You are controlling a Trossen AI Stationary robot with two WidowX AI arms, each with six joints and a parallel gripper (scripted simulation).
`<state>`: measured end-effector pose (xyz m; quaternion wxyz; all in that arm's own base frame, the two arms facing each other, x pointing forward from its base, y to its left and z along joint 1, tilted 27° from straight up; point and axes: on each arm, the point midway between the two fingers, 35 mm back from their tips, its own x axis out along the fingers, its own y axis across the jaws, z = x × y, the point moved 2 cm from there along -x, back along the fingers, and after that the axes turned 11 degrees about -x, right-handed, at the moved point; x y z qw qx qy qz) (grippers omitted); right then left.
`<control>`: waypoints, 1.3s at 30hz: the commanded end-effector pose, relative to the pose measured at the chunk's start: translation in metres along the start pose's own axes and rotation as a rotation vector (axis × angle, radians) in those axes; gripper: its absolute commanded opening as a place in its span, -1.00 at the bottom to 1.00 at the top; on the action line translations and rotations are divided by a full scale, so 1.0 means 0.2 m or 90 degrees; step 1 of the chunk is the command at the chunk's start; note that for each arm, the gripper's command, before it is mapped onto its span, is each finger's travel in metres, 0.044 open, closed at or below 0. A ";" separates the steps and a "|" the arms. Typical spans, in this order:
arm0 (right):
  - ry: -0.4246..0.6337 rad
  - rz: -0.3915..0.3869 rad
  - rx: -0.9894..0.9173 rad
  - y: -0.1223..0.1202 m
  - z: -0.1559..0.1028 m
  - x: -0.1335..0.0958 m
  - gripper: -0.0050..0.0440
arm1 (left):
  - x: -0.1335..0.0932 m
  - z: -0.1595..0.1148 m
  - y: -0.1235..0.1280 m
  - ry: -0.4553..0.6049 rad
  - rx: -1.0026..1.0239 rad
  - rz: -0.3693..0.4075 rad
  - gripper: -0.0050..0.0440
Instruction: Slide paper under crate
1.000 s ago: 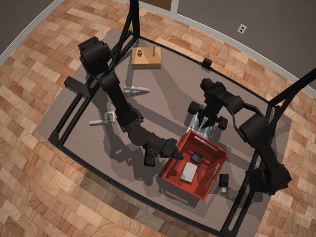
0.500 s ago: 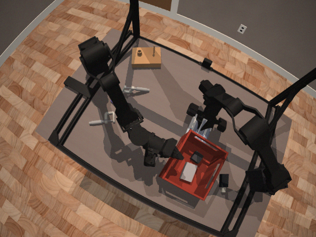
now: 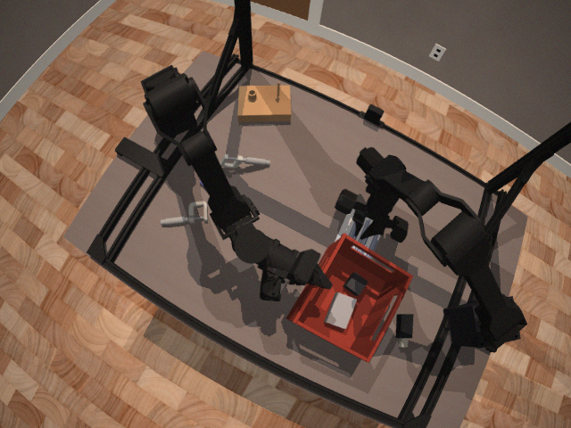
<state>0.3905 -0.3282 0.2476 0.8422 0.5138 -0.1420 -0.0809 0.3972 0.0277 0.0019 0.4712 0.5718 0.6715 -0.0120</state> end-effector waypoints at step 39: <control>-0.003 0.029 -0.007 0.10 0.02 0.00 -0.80 | 0.12 -0.16 0.02 0.013 0.000 -0.012 -0.55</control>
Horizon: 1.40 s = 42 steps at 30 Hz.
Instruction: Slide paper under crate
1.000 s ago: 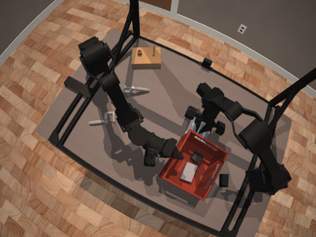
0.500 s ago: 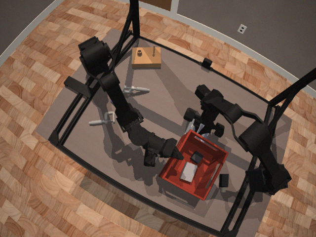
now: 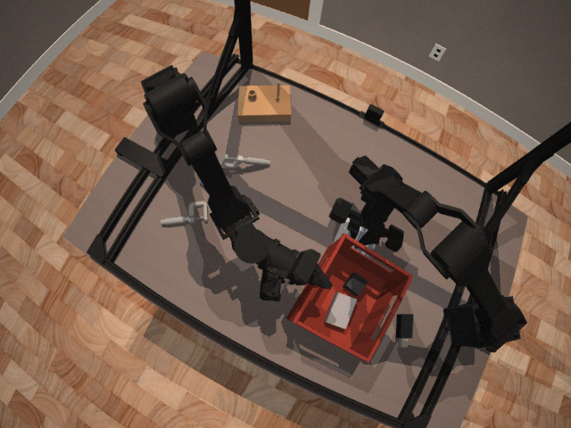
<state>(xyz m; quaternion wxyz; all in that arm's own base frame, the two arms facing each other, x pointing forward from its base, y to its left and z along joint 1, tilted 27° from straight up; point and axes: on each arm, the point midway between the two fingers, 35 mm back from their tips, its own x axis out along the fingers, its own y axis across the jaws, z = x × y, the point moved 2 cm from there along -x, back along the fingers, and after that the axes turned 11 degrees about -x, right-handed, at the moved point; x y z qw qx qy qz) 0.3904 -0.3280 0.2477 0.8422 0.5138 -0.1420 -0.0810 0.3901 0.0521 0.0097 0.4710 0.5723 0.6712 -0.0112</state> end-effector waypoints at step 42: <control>-0.003 0.029 -0.007 0.10 0.02 0.00 -0.80 | -0.12 -0.10 0.03 0.013 0.001 -0.013 -0.55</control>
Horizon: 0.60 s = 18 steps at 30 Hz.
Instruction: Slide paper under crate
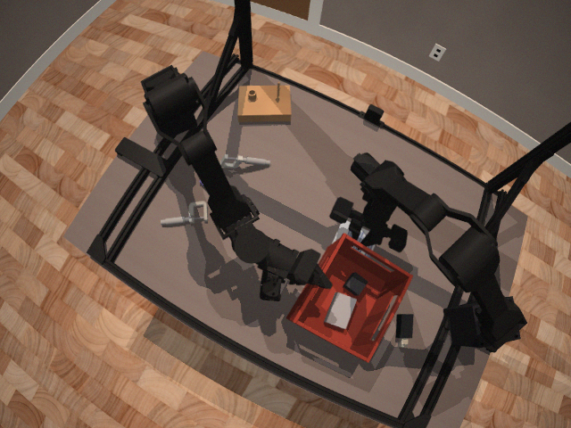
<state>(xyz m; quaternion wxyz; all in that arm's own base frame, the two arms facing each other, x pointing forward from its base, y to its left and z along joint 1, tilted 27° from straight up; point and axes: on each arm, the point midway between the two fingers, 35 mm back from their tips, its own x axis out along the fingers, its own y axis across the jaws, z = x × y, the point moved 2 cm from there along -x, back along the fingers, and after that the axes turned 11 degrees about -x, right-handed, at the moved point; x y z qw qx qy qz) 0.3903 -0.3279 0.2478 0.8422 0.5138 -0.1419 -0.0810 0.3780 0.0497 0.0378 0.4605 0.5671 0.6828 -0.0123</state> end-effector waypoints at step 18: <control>-0.003 0.029 -0.007 0.10 0.02 0.00 -0.80 | -0.15 0.23 -0.03 0.007 0.000 -0.005 -0.55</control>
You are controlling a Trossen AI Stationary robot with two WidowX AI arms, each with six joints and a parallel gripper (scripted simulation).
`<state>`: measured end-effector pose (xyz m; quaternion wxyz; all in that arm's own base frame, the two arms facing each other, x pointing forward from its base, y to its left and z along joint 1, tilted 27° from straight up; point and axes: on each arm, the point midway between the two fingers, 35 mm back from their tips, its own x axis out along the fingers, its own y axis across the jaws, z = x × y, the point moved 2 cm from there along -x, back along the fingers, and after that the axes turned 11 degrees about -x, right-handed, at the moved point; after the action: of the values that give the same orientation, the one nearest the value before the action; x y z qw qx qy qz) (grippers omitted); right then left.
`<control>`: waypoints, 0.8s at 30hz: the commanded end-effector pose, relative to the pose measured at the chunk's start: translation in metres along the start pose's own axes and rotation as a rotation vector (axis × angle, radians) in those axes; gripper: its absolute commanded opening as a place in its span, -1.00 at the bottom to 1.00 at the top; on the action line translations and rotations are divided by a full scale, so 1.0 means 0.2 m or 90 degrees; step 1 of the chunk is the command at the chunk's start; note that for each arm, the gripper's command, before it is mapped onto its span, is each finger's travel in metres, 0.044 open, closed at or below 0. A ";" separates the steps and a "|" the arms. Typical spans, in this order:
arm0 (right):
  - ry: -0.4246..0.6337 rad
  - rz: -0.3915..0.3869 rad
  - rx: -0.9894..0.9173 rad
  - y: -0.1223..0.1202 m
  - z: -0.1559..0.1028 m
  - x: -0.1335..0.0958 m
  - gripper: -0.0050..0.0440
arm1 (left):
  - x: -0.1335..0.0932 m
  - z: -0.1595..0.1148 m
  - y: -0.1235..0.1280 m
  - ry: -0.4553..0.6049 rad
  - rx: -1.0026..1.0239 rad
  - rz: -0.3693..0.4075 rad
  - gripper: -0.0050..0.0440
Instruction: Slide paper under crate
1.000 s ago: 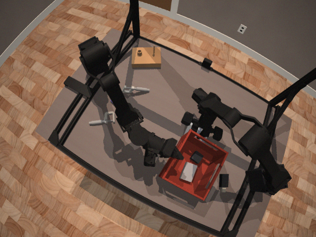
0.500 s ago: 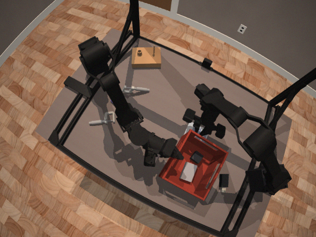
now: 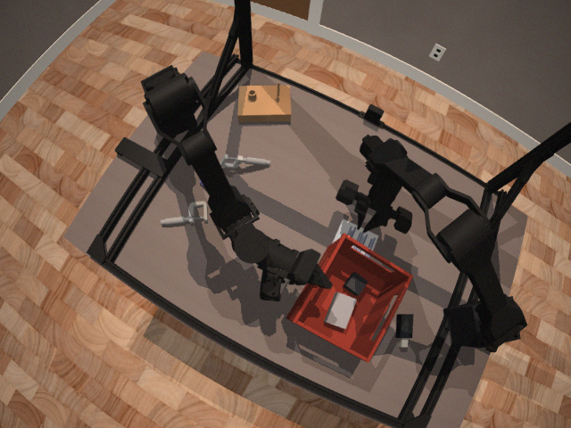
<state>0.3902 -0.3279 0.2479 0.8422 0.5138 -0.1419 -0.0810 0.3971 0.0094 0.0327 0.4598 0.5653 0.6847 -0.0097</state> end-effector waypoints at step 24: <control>-0.003 0.029 -0.007 0.10 0.02 0.00 -0.80 | 0.08 0.12 -0.04 0.004 0.003 -0.003 -0.55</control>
<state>0.3902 -0.3278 0.2480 0.8422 0.5138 -0.1419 -0.0810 0.4065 0.0028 0.0148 0.4631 0.5633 0.6843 -0.0074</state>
